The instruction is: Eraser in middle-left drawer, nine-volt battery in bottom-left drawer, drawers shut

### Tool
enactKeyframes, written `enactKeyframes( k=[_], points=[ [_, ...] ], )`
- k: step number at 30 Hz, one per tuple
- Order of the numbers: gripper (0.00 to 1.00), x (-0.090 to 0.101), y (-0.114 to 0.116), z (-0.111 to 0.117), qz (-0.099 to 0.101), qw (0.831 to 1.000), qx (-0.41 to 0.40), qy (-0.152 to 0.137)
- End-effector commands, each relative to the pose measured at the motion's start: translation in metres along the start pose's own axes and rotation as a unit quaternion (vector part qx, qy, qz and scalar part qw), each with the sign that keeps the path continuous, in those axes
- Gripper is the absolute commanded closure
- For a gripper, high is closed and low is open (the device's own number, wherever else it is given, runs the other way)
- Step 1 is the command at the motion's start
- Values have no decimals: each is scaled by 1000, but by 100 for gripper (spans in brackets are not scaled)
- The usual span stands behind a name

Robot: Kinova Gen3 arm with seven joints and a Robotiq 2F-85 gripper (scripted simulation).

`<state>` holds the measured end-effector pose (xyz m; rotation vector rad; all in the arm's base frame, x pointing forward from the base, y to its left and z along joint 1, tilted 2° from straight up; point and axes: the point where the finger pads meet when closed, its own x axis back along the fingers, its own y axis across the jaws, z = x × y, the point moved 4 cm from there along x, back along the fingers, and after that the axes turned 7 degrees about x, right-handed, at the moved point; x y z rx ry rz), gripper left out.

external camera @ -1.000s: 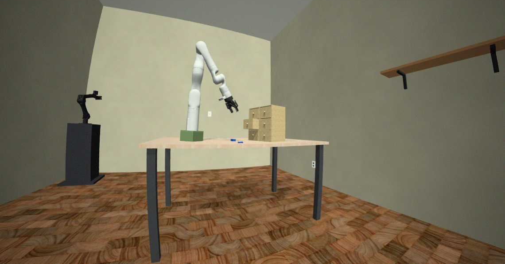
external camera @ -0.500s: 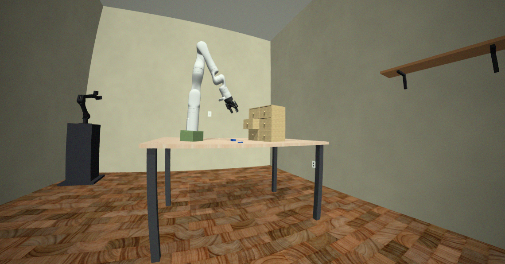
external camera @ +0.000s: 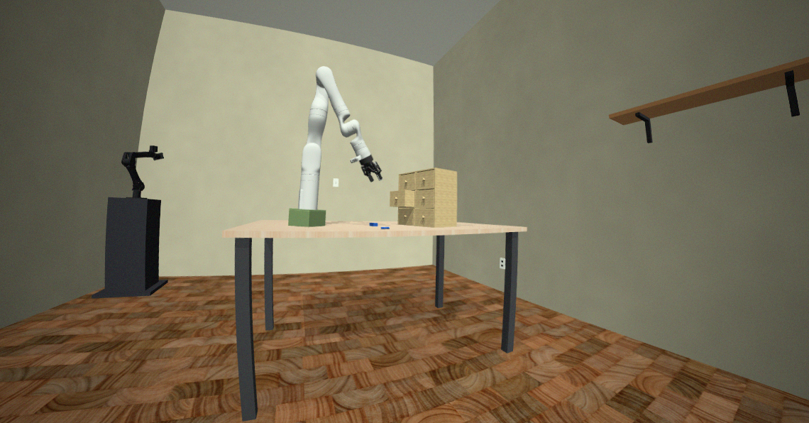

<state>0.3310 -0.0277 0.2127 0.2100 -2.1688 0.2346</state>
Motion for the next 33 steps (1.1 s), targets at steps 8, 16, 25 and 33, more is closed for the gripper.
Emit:
enactKeyframes(
  k=[8, 16, 25, 33],
  points=[
    [0, -1, 0, 0, 1, 1000, 0, -3],
    [0, -2, -1, 0, 3, 1000, 0, -6],
    [0, -3, -2, 0, 4, 1000, 1, -8],
    [0, -3, -2, 0, 5, 1000, 1, -9]
  ],
)
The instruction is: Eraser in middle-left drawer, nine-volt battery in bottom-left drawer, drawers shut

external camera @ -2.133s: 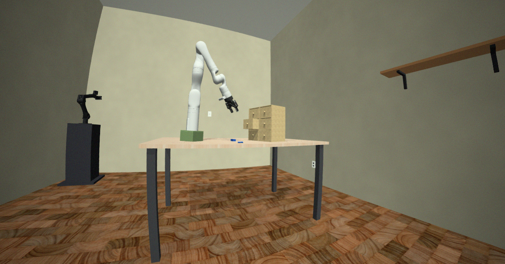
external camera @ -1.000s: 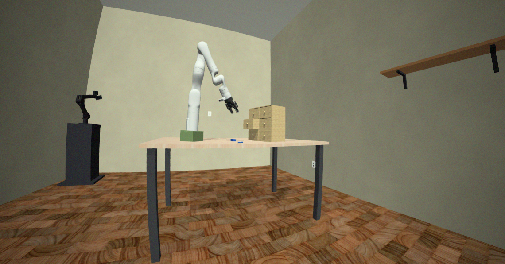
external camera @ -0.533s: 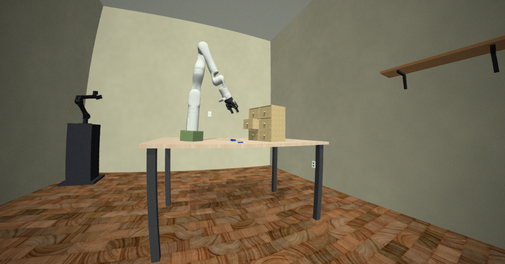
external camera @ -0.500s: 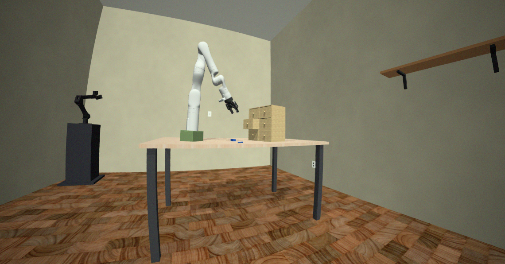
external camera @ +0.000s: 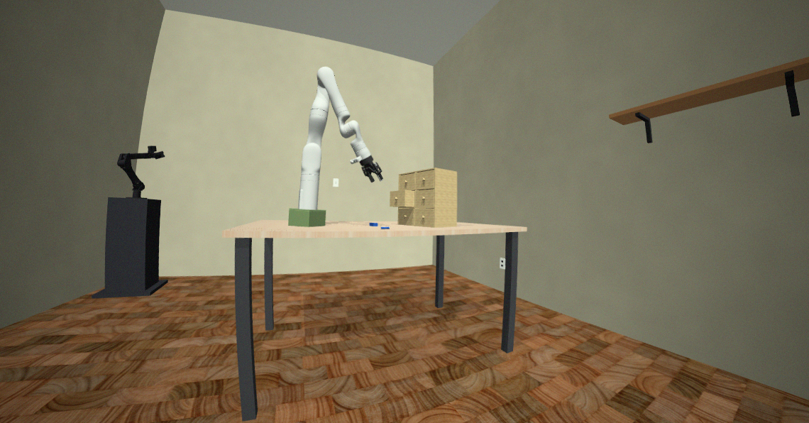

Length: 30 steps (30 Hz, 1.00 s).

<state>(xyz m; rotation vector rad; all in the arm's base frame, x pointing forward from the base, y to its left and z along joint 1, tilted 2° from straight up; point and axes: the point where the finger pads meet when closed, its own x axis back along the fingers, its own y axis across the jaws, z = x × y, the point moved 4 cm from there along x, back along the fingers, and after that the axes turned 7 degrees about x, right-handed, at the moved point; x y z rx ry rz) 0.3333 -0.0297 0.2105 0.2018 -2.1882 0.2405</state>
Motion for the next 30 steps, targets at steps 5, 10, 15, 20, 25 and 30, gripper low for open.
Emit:
enactKeyframes(
  k=[5, 10, 15, 20, 25, 30],
  points=[
    [0, 0, 0, 0, 1, 1000, 0, -1],
    [0, 0, 0, 0, 1, 1000, 0, -1],
    [0, 0, 0, 0, 1, 1000, 0, -2],
    [0, 0, 0, 0, 1, 1000, 0, -2],
    [0, 0, 0, 0, 1, 1000, 0, -2],
    [100, 0, 0, 0, 1, 1000, 0, -2]
  ],
)
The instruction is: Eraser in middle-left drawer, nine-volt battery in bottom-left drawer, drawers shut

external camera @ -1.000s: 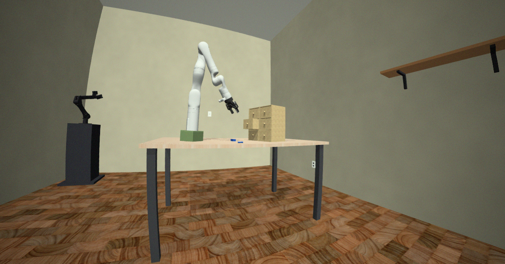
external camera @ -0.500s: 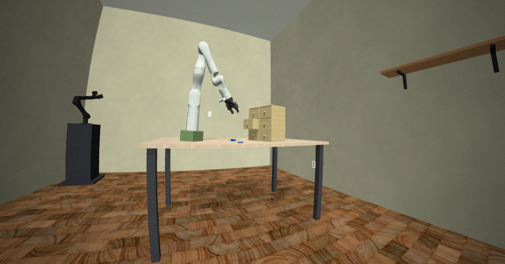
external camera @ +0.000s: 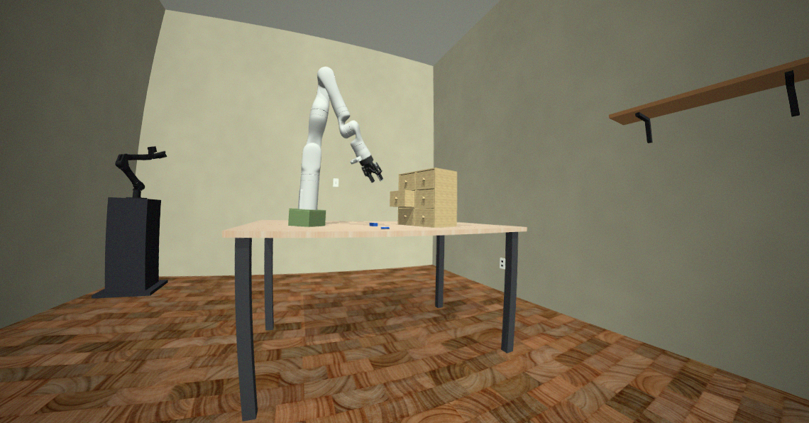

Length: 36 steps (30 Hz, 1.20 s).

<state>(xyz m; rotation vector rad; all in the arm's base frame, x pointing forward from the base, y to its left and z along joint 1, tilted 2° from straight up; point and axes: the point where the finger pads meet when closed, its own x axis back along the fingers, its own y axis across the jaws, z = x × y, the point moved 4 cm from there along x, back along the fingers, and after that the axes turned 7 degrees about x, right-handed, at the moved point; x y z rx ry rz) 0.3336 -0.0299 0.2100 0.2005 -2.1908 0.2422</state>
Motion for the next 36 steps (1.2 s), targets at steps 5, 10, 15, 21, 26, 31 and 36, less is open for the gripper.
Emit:
enactKeyframes(
  k=[5, 10, 15, 21, 26, 31, 36],
  points=[
    [100, 0, 0, 0, 0, 1000, 0, -1],
    [100, 0, 0, 0, 0, 1000, 0, -1],
    [100, 0, 0, 0, 0, 1000, 0, -1],
    [100, 0, 0, 0, 0, 1000, 0, -1],
    [100, -1, 0, -1, 0, 1000, 0, 0],
    [100, -4, 0, -1, 0, 1000, 0, -1],
    [100, -13, 0, -1, 0, 1000, 0, -1]
  ],
)
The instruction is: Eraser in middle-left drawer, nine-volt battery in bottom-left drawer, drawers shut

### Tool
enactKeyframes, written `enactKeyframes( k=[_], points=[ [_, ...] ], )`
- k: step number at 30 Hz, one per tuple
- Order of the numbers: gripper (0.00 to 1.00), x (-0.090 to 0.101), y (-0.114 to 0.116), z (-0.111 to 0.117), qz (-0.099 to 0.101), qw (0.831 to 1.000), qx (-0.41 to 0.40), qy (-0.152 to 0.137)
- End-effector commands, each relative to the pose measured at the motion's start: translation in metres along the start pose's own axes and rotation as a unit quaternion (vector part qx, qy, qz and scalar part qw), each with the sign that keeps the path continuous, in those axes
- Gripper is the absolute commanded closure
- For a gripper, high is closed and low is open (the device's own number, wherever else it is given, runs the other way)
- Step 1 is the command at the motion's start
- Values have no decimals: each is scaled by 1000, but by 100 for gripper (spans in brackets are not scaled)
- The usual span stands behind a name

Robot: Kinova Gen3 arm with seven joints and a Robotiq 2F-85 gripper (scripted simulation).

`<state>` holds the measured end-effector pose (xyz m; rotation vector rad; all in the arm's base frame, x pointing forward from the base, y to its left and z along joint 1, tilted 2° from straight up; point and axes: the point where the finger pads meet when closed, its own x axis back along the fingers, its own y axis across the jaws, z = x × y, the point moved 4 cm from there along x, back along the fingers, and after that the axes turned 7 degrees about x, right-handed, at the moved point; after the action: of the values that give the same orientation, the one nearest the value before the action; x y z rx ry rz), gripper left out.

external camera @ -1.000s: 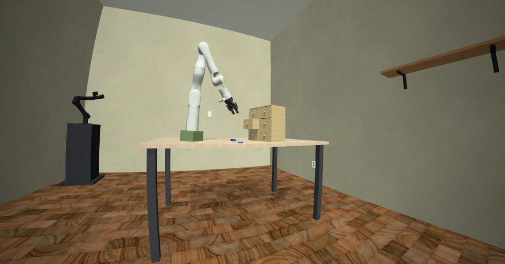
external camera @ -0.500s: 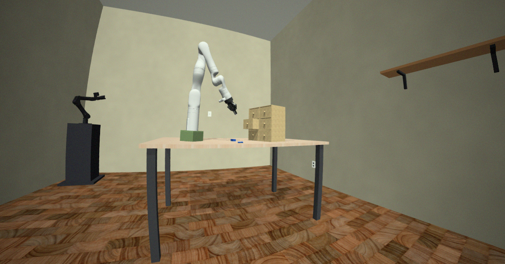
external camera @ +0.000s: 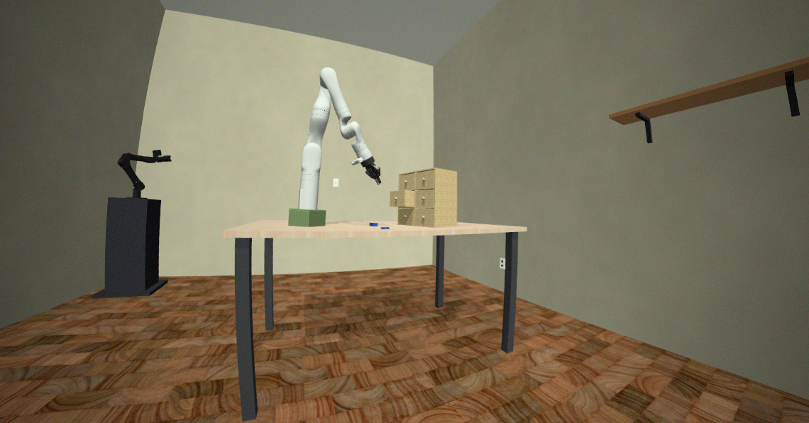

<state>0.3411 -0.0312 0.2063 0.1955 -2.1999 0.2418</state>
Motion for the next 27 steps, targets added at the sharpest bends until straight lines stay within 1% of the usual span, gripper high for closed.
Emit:
enactKeyframes(
  k=[1, 8, 10, 23, 25, 27],
  points=[
    [100, -8, 2, 2, -2, 1000, 1, 4],
    [100, -30, 2, 0, -2, 1000, 1, 4],
    [100, -30, 2, 0, -2, 1000, 1, 4],
    [100, -81, 2, -3, -2, 1000, 1, 4],
    [100, -86, 2, -3, -2, 1000, 1, 4],
    [100, -86, 2, -3, -2, 1000, 1, 4]
  ],
)
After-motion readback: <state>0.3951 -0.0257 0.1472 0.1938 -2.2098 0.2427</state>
